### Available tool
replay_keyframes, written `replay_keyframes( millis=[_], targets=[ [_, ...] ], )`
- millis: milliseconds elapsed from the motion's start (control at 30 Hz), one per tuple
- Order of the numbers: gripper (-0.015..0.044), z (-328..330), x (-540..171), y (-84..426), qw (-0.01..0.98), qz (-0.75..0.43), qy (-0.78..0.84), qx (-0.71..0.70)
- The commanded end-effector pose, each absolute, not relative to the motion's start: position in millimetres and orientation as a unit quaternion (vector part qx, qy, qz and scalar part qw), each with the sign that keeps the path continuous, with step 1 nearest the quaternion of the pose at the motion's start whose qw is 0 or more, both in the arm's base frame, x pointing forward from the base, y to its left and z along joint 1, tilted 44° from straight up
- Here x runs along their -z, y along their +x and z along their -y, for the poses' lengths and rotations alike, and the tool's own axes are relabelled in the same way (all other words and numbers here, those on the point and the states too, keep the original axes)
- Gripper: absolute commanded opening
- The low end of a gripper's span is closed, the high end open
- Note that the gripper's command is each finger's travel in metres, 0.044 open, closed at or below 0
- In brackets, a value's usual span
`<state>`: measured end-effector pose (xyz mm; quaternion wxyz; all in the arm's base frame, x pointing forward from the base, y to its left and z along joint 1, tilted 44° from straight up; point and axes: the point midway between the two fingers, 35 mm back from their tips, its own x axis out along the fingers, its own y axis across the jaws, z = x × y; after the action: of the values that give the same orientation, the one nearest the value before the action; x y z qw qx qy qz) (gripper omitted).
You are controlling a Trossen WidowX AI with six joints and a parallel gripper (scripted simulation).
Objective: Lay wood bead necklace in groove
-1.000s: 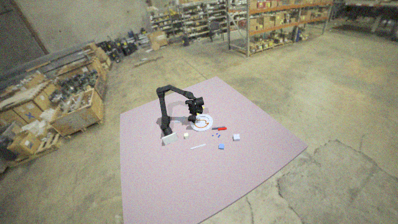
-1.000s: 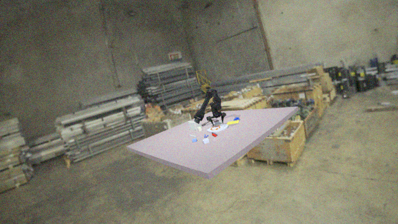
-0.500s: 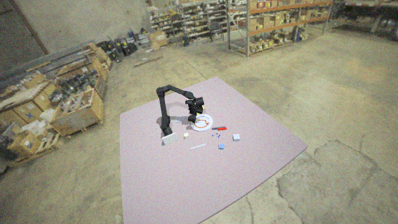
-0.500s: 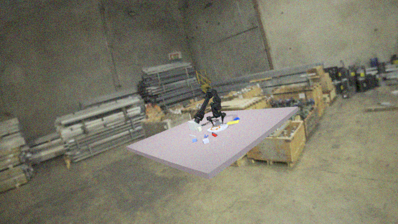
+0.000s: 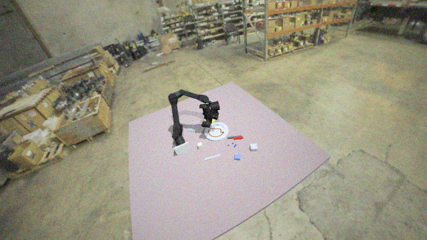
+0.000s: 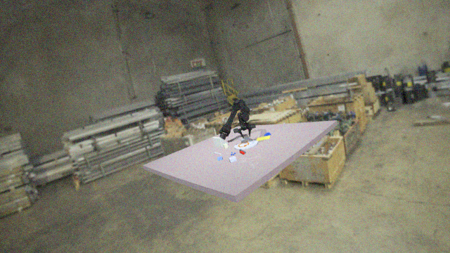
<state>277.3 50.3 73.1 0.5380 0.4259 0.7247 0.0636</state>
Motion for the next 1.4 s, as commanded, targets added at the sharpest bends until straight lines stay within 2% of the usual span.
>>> replay_keyframes(
  millis=[0,867,1033,1367],
  targets=[
    [0.012,-58,-65,275,0.533,-0.729,0.425,-0.061],
    [0.012,-74,-48,273,0.533,-0.729,0.425,-0.062],
    [0.0,-72,-49,274,0.536,-0.729,0.423,-0.062],
    [0.0,-72,-49,274,0.536,-0.729,0.423,-0.062]
  ],
)
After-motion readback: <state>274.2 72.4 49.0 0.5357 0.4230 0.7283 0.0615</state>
